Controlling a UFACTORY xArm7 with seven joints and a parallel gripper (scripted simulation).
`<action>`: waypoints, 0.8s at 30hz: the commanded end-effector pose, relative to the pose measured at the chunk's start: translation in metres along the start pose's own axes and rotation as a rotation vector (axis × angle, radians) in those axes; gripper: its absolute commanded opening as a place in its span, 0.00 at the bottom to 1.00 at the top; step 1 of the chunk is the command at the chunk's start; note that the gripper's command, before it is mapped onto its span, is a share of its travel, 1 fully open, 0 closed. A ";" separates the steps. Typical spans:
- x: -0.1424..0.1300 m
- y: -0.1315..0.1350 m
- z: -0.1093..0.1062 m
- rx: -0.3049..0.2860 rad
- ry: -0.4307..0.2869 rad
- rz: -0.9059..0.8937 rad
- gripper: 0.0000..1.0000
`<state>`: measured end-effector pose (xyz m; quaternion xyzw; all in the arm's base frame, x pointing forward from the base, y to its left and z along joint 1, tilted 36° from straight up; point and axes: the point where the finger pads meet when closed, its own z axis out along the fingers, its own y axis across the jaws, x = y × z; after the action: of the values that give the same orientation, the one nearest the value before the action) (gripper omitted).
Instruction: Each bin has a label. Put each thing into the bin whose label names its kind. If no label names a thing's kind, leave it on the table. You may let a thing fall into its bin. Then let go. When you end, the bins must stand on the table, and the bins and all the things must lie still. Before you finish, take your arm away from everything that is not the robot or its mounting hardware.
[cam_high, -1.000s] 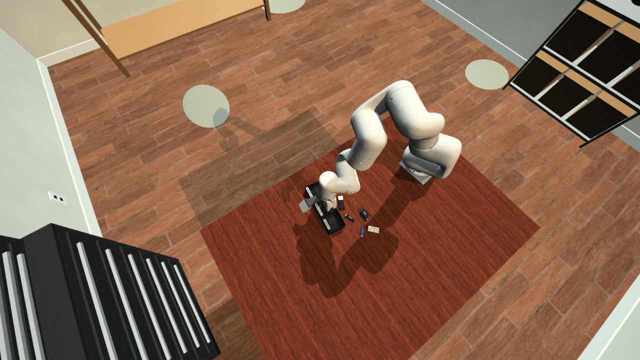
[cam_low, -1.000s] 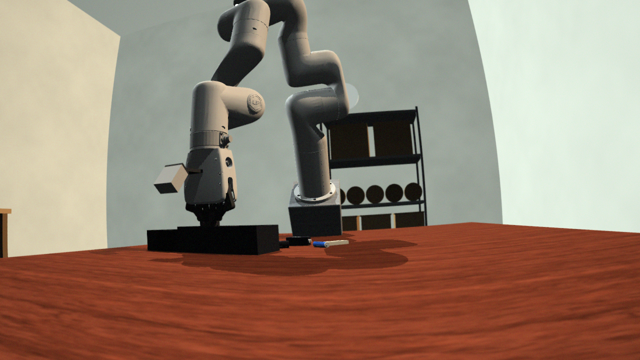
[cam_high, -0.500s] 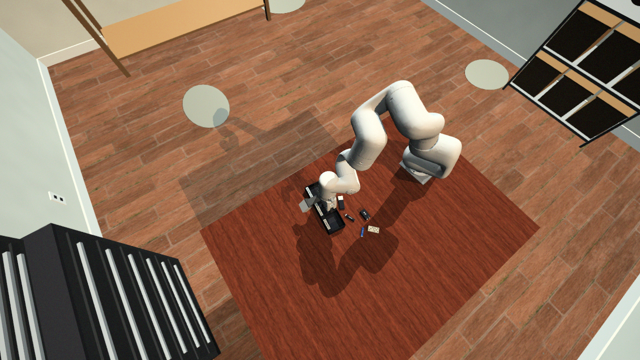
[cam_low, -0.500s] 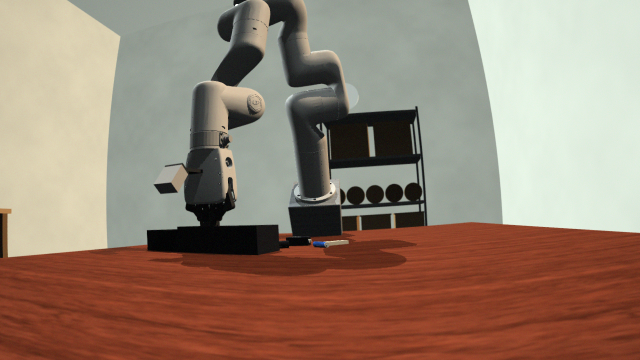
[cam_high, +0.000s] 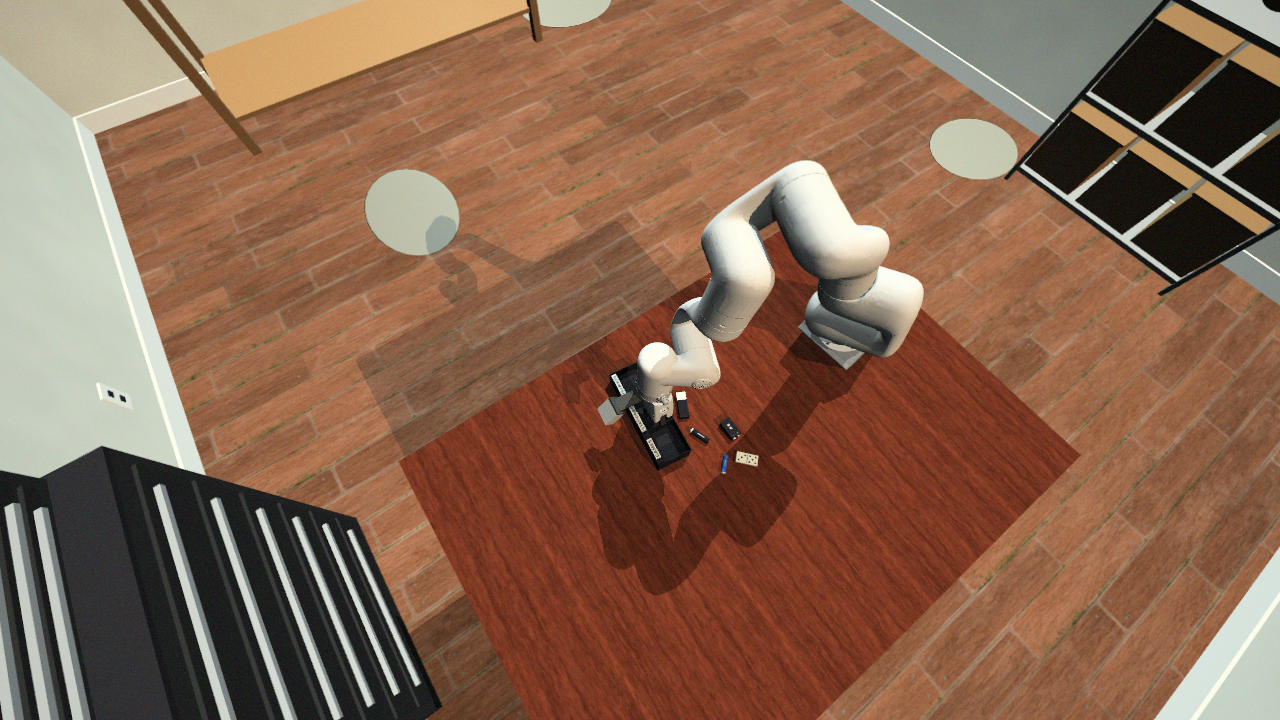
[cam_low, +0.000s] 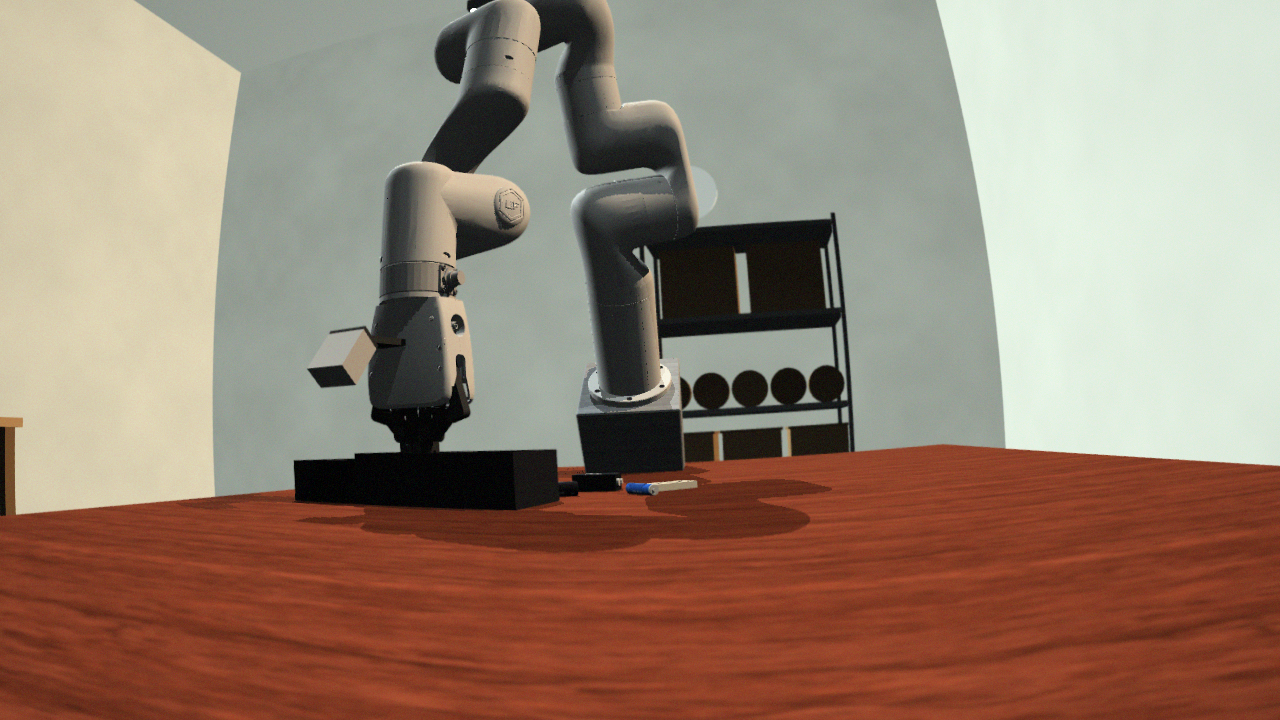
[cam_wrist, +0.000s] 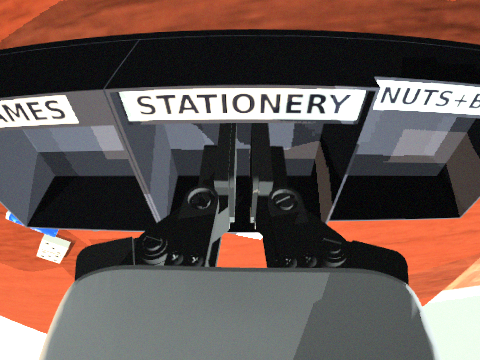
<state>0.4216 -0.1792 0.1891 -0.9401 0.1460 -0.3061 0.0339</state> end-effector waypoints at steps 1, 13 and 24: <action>0.001 0.000 -0.001 0.000 0.003 0.000 0.07; 0.001 0.000 -0.013 0.000 0.003 0.000 0.07; 0.001 0.000 -0.026 0.000 0.003 0.000 0.07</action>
<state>0.4088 -0.1788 0.2070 -0.9400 0.1457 -0.3065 0.0342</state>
